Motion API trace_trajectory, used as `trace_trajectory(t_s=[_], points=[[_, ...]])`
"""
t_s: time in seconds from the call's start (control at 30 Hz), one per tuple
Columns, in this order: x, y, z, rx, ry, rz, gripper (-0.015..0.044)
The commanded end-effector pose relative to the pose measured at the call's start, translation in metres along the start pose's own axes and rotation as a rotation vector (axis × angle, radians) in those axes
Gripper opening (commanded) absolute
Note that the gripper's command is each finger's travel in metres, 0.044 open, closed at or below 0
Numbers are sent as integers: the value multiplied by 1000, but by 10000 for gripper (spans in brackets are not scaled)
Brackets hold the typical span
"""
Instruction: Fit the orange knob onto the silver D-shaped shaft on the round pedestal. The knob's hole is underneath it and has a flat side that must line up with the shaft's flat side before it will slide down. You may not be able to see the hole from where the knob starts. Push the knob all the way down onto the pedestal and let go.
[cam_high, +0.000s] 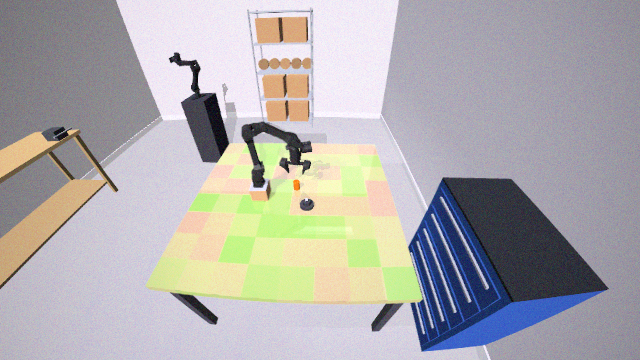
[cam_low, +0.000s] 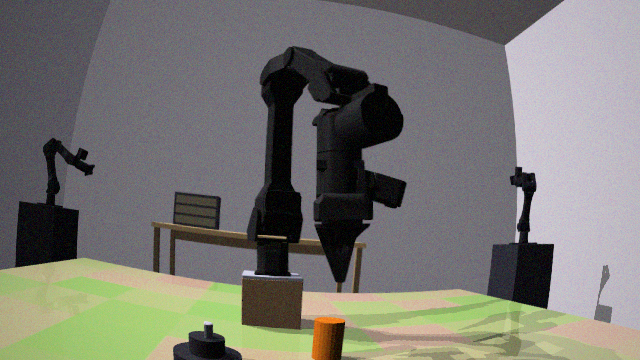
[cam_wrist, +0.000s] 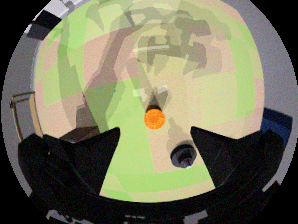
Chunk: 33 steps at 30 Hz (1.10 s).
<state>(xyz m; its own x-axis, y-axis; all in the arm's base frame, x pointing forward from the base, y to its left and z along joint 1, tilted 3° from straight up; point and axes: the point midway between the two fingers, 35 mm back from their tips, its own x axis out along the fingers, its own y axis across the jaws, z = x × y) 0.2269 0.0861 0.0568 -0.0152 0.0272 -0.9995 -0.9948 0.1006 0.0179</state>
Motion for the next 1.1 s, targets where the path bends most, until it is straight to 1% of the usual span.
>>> trace_trajectory(t_s=[0.0, 0.23, 0.37, 0.6, 0.63, 0.73, 0.9, 1.0, 1.07], points=[[-5, -1, -2, 9, 61, -24, 440], [-5, -1, -2, 23, 61, -24, 440], [-4, -1, -3, 240, 58, -31, 440], [-4, -1, -3, 254, 58, -31, 440], [-1, -1, -3, 254, 58, -31, 440], [28, -2, -4, 254, 58, -31, 440], [32, -2, -5, 254, 58, -31, 440], [44, -2, -6, 254, 58, -31, 440], [45, -2, -6, 254, 58, -31, 440]])
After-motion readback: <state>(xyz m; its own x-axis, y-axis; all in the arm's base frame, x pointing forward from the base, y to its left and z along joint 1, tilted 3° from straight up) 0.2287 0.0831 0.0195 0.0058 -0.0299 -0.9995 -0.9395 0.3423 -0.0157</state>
